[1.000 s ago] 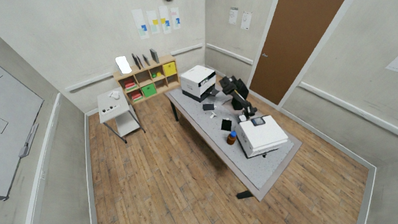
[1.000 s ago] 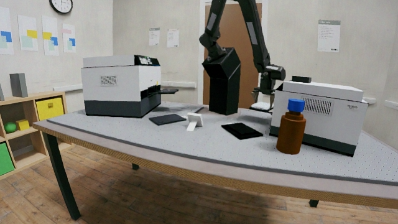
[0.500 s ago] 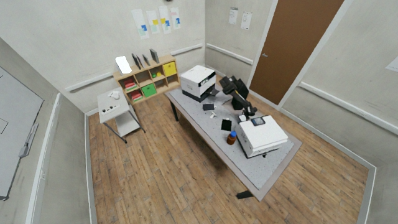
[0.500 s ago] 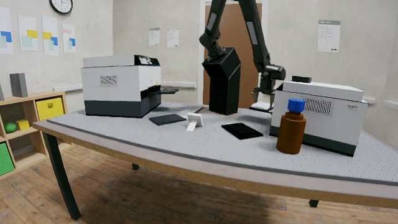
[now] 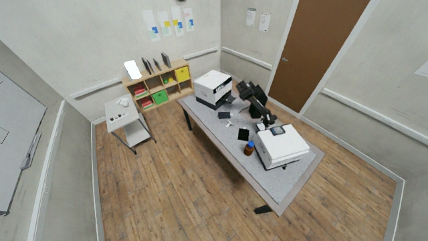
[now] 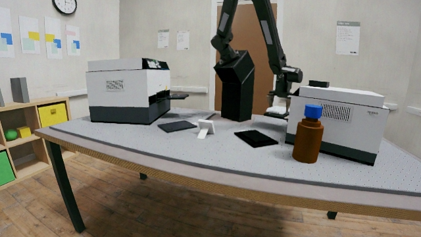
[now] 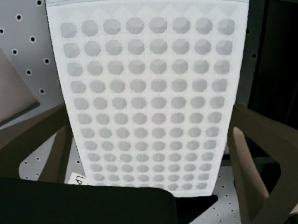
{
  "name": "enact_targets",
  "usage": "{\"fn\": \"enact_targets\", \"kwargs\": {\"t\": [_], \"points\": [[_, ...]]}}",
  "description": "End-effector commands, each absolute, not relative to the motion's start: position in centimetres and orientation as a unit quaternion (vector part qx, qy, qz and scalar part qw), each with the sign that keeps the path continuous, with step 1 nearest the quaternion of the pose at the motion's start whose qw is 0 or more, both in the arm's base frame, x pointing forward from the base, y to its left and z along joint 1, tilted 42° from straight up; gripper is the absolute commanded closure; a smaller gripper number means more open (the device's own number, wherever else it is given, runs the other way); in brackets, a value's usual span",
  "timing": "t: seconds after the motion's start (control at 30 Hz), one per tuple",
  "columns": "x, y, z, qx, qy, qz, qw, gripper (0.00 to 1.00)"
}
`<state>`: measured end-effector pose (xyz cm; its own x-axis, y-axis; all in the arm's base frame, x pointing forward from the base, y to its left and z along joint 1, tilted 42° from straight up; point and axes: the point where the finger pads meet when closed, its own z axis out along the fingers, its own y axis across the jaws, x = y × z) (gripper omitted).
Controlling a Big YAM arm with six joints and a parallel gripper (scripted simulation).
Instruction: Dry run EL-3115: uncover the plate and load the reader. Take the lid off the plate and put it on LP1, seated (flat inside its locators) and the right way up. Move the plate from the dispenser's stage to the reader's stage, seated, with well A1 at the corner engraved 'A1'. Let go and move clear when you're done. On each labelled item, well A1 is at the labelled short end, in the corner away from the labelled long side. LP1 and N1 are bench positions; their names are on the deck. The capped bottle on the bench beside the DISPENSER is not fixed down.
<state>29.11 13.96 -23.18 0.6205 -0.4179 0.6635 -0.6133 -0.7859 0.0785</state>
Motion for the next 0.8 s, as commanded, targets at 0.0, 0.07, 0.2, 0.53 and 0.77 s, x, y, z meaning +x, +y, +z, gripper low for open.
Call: {"fn": "enact_targets", "kwargs": {"t": [0.0,0.07,0.2,0.53,0.77], "points": [[28.5,14.7,-22.7,0.890,-0.287,0.324,0.147,0.14],[28.3,14.6,-22.6,0.890,-0.285,0.324,0.148,0.14],[28.3,14.9,-22.3,0.890,-0.285,0.325,0.144,0.14],[27.8,14.8,-22.2,0.890,-0.284,0.323,0.150,0.14],[28.2,15.2,-21.7,0.889,-0.289,0.325,0.145,0.14]]}}
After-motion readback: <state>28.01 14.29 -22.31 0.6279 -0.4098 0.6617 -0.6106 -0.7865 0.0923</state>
